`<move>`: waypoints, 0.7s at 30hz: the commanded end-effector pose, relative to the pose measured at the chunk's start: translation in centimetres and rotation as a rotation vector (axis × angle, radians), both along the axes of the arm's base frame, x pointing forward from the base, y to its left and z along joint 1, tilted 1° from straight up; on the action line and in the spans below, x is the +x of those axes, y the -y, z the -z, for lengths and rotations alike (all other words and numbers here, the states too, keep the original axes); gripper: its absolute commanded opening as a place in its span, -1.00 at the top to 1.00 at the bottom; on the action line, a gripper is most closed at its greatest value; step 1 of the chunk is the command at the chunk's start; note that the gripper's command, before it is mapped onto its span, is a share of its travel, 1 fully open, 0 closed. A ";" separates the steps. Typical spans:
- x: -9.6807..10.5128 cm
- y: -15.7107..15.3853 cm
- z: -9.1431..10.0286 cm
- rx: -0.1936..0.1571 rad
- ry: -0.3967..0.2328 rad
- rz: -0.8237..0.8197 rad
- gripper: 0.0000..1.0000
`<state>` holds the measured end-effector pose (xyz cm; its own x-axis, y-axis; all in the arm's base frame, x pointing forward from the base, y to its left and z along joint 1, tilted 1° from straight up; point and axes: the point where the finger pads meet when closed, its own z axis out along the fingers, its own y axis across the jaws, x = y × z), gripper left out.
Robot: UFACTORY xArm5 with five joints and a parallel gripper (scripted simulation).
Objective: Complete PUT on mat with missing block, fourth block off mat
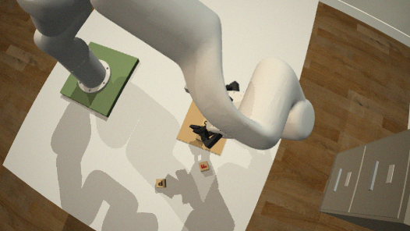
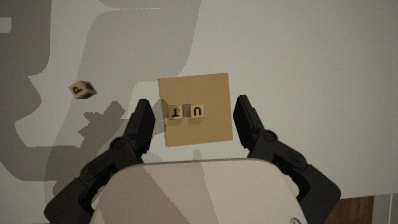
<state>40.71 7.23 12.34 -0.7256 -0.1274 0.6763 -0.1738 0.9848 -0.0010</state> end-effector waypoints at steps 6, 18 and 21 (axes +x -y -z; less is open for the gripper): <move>-1.5 1.8 0.5 0.058 0.239 0.010 -1.00; -4.2 3.7 1.5 0.100 0.477 0.015 -1.00; -4.7 4.0 1.7 0.105 0.515 0.015 -1.00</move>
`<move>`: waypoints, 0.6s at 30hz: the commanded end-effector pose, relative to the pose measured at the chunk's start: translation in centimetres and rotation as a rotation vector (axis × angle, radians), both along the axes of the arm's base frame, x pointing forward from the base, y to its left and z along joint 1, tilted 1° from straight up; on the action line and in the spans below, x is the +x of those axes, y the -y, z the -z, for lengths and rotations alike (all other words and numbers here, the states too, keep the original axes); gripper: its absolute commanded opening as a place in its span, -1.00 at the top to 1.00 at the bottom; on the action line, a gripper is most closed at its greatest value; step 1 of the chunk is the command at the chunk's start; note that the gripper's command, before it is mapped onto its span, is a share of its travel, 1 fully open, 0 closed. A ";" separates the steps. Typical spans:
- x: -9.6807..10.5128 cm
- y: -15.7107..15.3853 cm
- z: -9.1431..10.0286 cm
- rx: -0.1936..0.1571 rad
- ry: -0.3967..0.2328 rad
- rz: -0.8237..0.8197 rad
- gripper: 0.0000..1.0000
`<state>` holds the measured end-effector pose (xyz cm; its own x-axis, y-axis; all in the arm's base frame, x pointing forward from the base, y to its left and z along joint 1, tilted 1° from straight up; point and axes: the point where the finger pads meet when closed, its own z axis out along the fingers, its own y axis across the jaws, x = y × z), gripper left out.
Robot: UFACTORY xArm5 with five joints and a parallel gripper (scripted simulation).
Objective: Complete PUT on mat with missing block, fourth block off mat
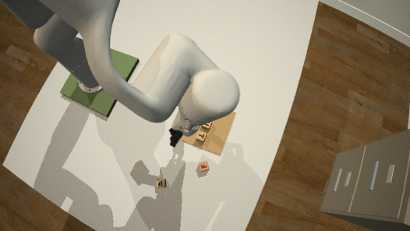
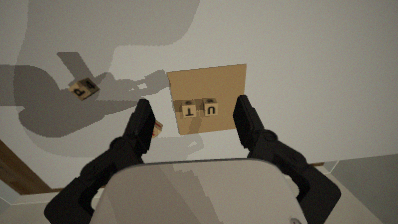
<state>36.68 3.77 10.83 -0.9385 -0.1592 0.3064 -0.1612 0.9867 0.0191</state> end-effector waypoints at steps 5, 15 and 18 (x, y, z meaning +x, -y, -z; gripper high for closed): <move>-1.5 0.9 0.5 0.018 0.149 0.002 -1.00; -2.1 1.2 0.8 0.022 0.189 0.003 -1.00; -2.1 1.2 0.8 0.022 0.189 0.003 -1.00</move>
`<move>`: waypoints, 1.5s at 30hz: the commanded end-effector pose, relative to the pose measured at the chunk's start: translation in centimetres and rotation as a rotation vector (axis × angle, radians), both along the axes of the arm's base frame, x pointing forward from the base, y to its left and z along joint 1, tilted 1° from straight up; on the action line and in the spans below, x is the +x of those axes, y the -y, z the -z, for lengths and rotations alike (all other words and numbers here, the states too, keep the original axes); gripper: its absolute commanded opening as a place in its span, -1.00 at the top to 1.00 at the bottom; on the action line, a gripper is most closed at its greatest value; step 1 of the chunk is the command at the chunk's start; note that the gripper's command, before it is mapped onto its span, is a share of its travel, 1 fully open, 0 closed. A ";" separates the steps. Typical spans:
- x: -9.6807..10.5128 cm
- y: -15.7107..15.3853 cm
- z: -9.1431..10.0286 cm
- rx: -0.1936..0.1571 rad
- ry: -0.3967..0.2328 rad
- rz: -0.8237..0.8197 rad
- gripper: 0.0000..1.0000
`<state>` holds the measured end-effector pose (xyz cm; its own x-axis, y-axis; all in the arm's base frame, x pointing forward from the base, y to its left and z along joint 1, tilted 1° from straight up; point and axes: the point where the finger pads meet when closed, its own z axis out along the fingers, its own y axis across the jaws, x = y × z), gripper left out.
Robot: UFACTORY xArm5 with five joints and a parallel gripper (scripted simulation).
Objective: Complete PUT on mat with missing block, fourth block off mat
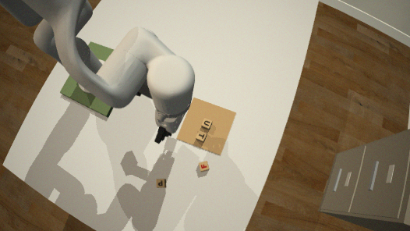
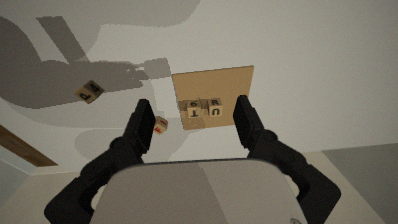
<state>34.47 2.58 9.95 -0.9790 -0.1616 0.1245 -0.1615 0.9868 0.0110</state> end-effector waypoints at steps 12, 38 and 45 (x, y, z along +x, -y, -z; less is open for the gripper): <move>0.1 0.0 -0.1 0.000 0.003 0.000 -1.00; 0.1 0.0 -0.1 0.000 0.003 0.000 -1.00; 1.7 1.9 -0.7 0.018 -0.023 -0.086 -1.00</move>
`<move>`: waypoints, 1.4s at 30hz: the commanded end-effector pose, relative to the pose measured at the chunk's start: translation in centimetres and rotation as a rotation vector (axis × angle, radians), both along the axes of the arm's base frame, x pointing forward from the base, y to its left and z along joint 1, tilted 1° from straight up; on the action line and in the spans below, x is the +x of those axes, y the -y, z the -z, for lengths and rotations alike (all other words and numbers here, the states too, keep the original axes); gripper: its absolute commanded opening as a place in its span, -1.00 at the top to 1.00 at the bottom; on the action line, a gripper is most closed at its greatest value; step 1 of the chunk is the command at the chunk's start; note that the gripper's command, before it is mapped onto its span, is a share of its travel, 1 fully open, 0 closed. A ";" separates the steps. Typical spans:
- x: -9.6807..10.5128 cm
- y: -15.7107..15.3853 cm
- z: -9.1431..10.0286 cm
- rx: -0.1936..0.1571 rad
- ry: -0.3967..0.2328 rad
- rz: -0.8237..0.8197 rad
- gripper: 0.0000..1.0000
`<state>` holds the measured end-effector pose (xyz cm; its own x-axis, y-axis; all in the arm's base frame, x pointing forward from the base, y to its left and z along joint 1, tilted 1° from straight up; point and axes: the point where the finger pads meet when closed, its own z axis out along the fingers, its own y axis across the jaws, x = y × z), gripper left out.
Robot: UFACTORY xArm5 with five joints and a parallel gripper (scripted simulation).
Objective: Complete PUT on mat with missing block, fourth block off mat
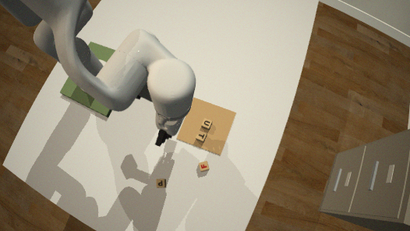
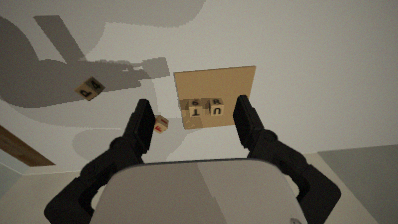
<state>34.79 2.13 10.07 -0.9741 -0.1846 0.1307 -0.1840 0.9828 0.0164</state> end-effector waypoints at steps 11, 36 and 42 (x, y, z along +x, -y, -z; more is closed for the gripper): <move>5.1 8.0 -2.0 0.096 -0.083 -0.315 -1.00; 6.8 13.4 -2.7 0.179 -0.115 -0.496 -1.00; 6.8 13.4 -2.7 0.179 -0.115 -0.496 -1.00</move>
<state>41.52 -11.23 12.62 -0.7450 -0.6480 0.1581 -0.6114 0.7582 0.2265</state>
